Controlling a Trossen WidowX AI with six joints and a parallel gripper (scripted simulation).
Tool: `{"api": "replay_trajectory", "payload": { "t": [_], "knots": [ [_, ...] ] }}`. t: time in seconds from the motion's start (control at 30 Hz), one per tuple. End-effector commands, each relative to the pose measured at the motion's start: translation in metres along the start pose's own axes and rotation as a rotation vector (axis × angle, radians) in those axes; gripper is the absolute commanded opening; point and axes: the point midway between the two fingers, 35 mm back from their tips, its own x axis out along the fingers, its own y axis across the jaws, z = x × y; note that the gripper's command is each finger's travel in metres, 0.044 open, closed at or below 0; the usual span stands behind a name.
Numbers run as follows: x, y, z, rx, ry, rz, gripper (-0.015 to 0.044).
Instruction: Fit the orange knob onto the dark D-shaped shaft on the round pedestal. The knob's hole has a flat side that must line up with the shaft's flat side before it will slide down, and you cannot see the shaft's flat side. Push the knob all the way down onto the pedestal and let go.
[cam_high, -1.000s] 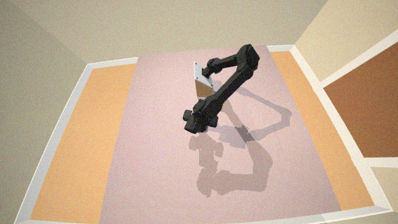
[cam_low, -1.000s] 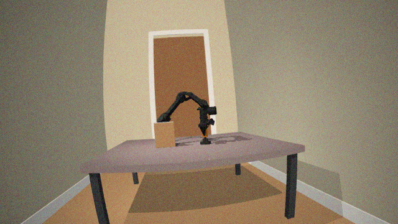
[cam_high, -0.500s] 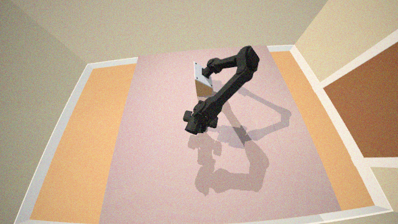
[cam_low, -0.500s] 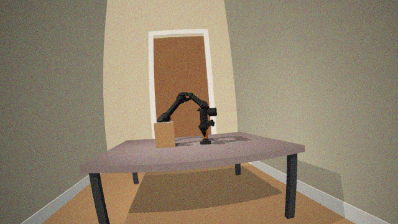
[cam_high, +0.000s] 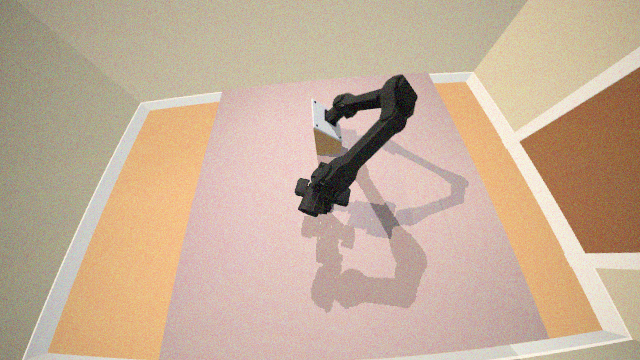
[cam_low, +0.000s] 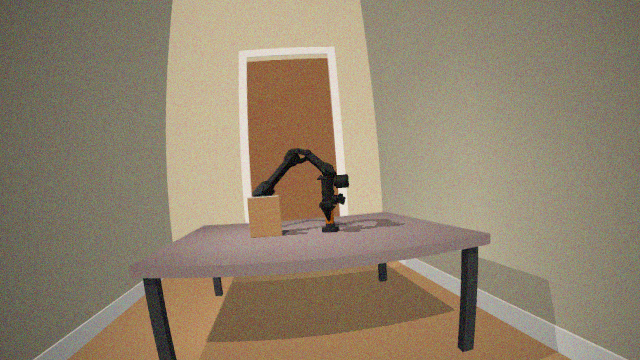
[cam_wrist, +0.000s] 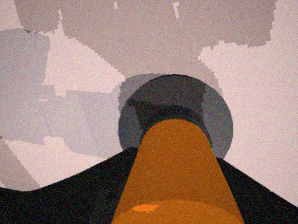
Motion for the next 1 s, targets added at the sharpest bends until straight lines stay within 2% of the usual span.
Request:
{"api": "replay_trajectory", "payload": {
  "t": [0.0,0.4,0.57,0.77,0.97],
  "knots": [
    [-0.001,0.0,0.0,0.0,-0.001,0.0,0.0131],
    [-0.001,0.0,0.0,0.0,-0.001,0.0,0.044],
    [-0.004,0.0,0.001,0.0,-0.001,-0.001,0.044],
    [-0.094,-0.001,0.001,0.002,-0.002,-0.003,0.044],
    [-0.097,-0.004,0.005,0.002,-0.002,-0.003,0.044]
  ]
}}
